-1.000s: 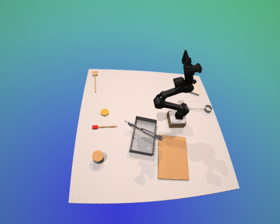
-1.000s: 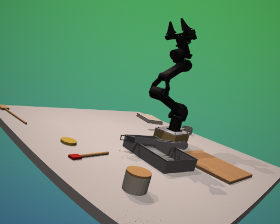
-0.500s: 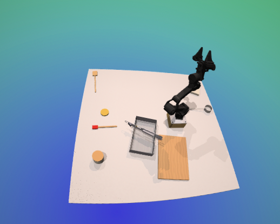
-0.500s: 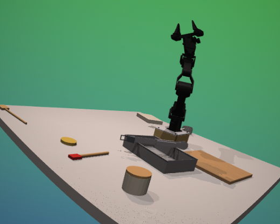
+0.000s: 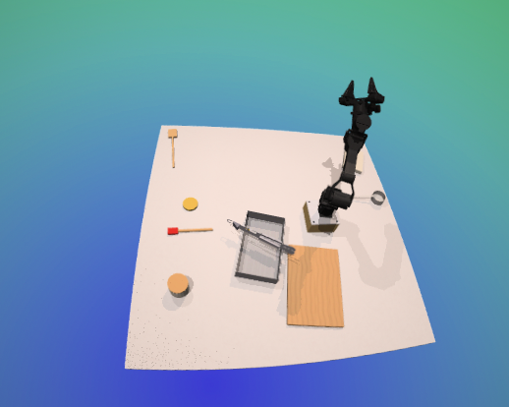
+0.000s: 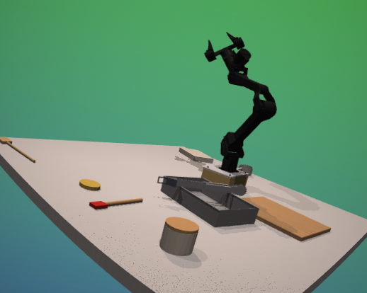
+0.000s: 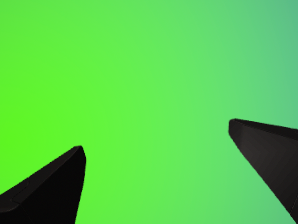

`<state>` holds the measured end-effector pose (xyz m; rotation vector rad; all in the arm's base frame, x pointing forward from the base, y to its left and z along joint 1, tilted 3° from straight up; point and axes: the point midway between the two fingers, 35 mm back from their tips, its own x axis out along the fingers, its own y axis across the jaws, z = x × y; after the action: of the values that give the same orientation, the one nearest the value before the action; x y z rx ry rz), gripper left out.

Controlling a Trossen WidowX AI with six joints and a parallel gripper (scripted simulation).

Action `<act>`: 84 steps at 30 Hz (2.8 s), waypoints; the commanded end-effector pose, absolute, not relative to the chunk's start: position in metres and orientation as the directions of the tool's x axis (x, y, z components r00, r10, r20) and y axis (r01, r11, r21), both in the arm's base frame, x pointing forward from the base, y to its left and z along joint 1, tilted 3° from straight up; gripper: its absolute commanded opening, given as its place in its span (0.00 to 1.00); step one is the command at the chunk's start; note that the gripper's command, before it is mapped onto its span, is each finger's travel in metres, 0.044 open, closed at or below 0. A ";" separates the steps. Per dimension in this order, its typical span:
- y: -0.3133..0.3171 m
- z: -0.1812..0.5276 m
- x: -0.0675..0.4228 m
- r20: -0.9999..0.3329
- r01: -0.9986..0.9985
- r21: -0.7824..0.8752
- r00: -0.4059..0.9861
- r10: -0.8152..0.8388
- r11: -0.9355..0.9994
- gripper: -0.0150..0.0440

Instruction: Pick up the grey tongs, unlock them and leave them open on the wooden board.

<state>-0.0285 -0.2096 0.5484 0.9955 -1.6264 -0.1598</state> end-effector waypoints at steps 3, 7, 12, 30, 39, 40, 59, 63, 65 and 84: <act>-0.260 0.521 0.009 0.608 -0.554 0.700 0.130 -0.783 0.451 1.00; -0.289 0.495 0.050 0.491 -0.543 0.783 0.243 -0.837 0.302 1.00; -0.310 0.459 0.112 0.331 -0.465 0.877 0.400 -0.855 0.122 1.00; -0.233 0.328 0.319 -0.200 0.091 0.970 0.828 -0.523 -0.228 1.00; -0.117 0.242 0.388 -0.529 0.522 0.848 0.823 -0.206 -0.090 1.00; -0.102 0.232 0.391 -0.564 0.564 0.824 0.808 -0.171 -0.055 1.00; 0.166 0.084 0.295 -0.990 0.441 0.090 0.138 0.032 0.893 1.00; 0.178 0.077 0.278 -0.996 0.354 0.027 0.084 -0.003 0.935 1.00; 0.178 0.077 0.278 -0.996 0.354 0.027 0.084 -0.003 0.935 1.00; 0.171 0.064 0.288 -0.996 0.350 0.024 0.085 -0.007 0.936 1.00</act>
<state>0.2884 0.1715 0.0688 0.2922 1.4673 -0.2711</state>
